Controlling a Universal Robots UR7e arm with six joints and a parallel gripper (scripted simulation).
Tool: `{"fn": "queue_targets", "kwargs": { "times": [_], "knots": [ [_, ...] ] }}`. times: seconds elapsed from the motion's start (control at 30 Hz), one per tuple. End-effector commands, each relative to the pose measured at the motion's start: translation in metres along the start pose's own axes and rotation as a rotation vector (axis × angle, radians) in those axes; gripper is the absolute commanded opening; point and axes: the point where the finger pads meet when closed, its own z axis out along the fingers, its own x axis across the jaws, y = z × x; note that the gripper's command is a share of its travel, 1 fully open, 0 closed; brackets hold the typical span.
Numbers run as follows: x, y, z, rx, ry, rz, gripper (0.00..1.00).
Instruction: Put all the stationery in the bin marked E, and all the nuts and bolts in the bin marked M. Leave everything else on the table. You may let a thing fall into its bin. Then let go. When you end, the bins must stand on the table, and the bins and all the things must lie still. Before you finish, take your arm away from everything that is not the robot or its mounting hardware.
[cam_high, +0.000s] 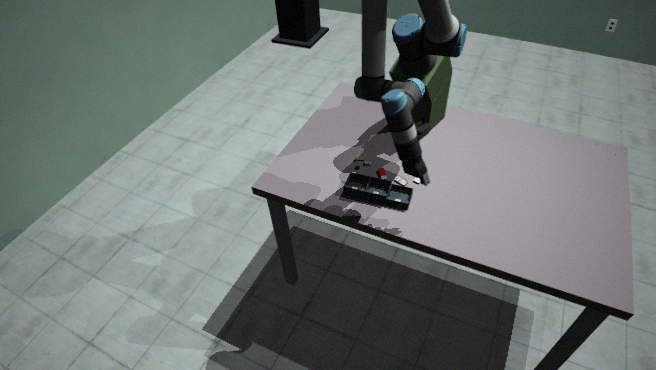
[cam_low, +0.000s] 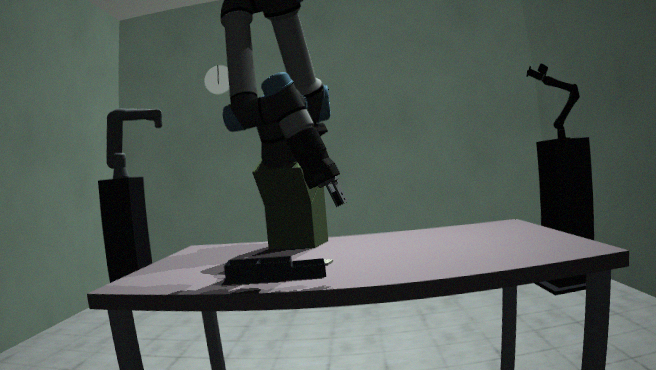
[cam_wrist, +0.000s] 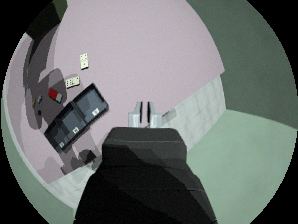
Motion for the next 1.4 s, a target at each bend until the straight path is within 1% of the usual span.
{"fn": "queue_targets", "kwargs": {
  "times": [0.0, 0.03, 0.07, 0.1, 0.17, 0.2, 0.23, 0.3, 0.37, 0.4, 0.43, 0.47, 0.57, 0.6, 0.63, 0.67, 0.77, 0.8, 0.83, 0.87, 0.97, 1.0, 1.03, 1.1, 1.13, 1.17, 1.2, 1.23, 1.27, 1.37],
  "knots": [
    [-0.018, 0.001, -0.01, -0.022, -0.032, -0.053, 0.31],
    [-0.025, 0.001, -0.014, -0.028, -0.043, -0.069, 0.31],
    [-0.033, 0.001, -0.018, -0.028, -0.043, -0.069, 0.31],
    [-0.036, 0.001, -0.019, -0.028, -0.043, -0.069, 0.31],
    [-0.036, 0.001, -0.019, -0.028, -0.043, -0.069, 0.31],
    [-0.044, 0.0, -0.023, -0.04, -0.071, -0.108, 0.31],
    [-0.051, 0.0, -0.027, -0.045, -0.082, -0.123, 0.31],
    [-0.062, -0.001, -0.032, -0.045, -0.082, -0.123, 0.31],
    [-0.062, -0.001, -0.032, -0.045, -0.082, -0.123, 0.31],
    [-0.069, -0.002, -0.035, -0.055, -0.112, -0.162, 0.31],
    [-0.077, -0.003, -0.039, -0.058, -0.123, -0.177, 0.31],
    [-0.084, -0.004, -0.042, -0.058, -0.123, -0.177, 0.31],
    [-0.087, -0.004, -0.044, -0.058, -0.123, -0.177, 0.31],
    [-0.094, -0.006, -0.047, -0.065, -0.154, -0.215, 0.31],
    [-0.102, -0.007, -0.051, -0.067, -0.165, -0.23, 0.31],
    [-0.109, -0.009, -0.054, -0.067, -0.165, -0.23, 0.31],
    [-0.111, -0.009, -0.055, -0.067, -0.166, -0.23, 0.31],
    [-0.119, -0.011, -0.059, -0.07, -0.197, -0.268, 0.31],
    [-0.126, -0.013, -0.062, -0.072, -0.209, -0.283, 0.31],
    [-0.133, -0.015, -0.066, -0.072, -0.209, -0.283, 0.31],
    [-0.135, -0.016, -0.066, -0.072, -0.209, -0.283, 0.31],
    [-0.143, -0.018, -0.07, -0.072, -0.241, -0.321, 0.31],
    [-0.15, -0.021, -0.073, -0.072, -0.253, -0.335, 0.31],
    [-0.15, -0.021, -0.073, -0.072, -0.253, -0.335, 0.31],
    [-0.157, -0.023, -0.077, -0.072, -0.253, -0.335, 0.31],
    [-0.158, -0.024, -0.077, -0.072, -0.253, -0.335, 0.31],
    [-0.166, -0.027, -0.08, -0.069, -0.286, -0.373, 0.31],
    [-0.173, -0.03, -0.084, -0.068, -0.298, -0.386, 0.31],
    [-0.18, -0.033, -0.087, -0.068, -0.298, -0.386, 0.31],
    [-0.181, -0.033, -0.087, -0.068, -0.298, -0.386, 0.31]
  ]
}}
